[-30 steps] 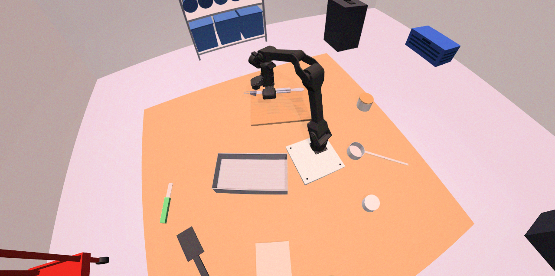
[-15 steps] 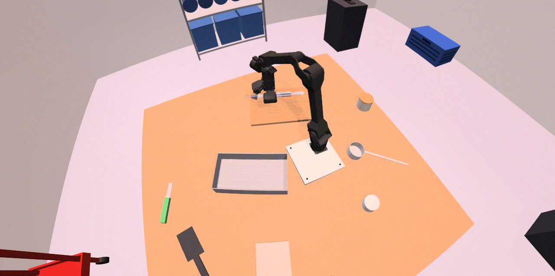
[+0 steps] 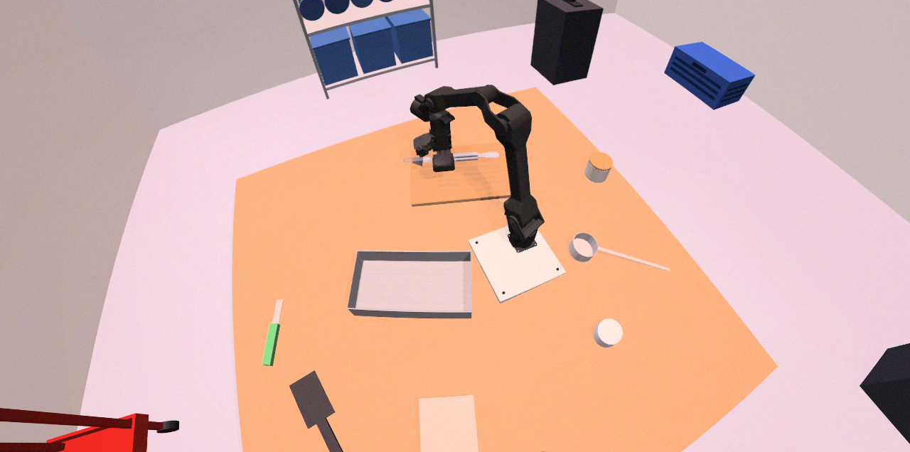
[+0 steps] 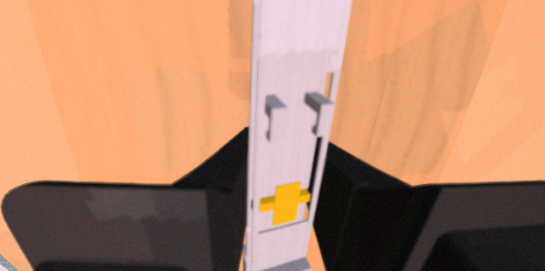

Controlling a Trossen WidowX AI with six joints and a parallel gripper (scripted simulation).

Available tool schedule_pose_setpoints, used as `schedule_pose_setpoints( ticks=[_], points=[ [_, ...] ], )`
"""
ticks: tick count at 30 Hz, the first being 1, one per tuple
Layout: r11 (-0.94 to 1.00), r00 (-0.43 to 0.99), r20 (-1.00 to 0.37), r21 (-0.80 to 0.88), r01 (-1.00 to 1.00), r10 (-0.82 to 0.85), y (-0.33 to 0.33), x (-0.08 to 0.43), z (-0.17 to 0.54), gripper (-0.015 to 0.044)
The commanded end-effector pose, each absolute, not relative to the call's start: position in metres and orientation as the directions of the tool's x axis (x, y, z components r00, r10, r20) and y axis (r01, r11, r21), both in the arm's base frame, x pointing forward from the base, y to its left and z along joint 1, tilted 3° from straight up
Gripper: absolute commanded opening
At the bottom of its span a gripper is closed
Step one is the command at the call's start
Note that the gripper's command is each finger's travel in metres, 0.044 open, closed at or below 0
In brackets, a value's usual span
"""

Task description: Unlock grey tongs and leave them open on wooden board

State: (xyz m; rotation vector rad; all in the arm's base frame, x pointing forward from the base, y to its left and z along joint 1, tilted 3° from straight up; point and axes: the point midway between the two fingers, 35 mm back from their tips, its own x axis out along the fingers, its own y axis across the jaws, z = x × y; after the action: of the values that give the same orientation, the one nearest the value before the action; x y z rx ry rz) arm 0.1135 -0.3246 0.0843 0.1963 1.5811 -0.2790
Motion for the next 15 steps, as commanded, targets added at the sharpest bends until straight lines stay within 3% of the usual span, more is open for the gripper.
schedule_pose_setpoints(
  ticks=[1, 15],
  points=[
    [0.953, -0.031, -0.998, -0.055, 0.296, -0.048, -0.3246, 0.1135, 0.0845, 0.0060],
    [0.953, -0.031, -0.998, -0.055, 0.296, -0.048, -0.3246, 0.1135, 0.0845, 0.0427]
  ],
)
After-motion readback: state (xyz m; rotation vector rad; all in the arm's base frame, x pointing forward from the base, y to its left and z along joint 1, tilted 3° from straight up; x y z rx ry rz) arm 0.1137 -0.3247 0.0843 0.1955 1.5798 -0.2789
